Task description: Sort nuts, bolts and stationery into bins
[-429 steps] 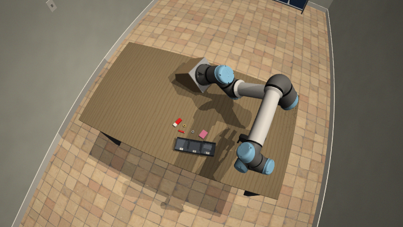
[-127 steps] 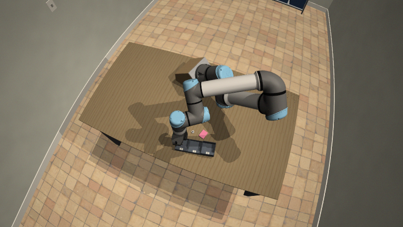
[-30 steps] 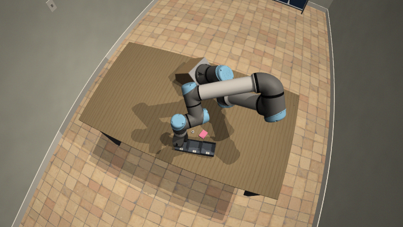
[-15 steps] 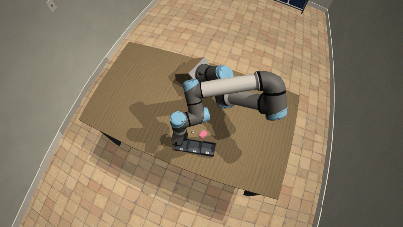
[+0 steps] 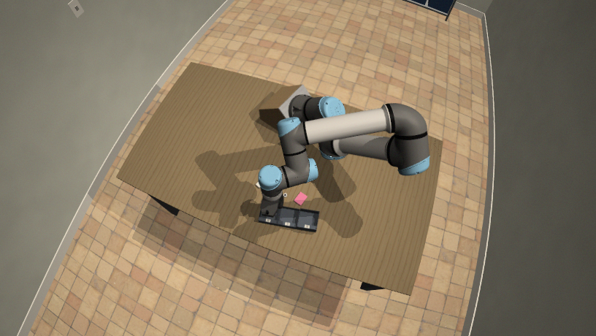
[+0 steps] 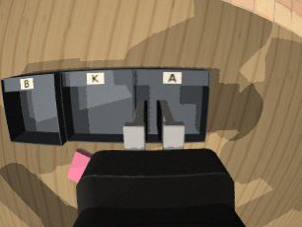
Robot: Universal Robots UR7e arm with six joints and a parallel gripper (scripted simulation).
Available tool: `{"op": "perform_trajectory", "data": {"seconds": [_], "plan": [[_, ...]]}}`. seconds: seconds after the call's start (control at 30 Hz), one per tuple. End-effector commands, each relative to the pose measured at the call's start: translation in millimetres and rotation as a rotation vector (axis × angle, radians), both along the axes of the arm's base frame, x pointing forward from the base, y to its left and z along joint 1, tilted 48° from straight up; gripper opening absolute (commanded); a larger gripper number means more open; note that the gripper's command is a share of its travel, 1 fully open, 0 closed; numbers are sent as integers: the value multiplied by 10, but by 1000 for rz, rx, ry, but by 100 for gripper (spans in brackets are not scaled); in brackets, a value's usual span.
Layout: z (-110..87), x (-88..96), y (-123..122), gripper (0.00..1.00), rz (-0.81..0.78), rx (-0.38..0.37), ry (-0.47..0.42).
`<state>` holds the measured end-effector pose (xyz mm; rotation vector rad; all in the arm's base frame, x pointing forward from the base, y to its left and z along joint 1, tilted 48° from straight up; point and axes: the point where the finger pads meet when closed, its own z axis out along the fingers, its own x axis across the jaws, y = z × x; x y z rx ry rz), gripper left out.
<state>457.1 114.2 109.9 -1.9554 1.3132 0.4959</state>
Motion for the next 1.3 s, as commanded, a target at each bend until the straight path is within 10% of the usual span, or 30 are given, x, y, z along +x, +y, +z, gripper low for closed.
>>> {"op": "perform_trajectory", "data": {"seconds": [0.0, 0.57, 1.27], "plan": [[178, -100, 155, 31, 0, -1, -1], [402, -234, 372, 31, 0, -1, -1], [65, -197, 747, 31, 0, -1, -1]]}}
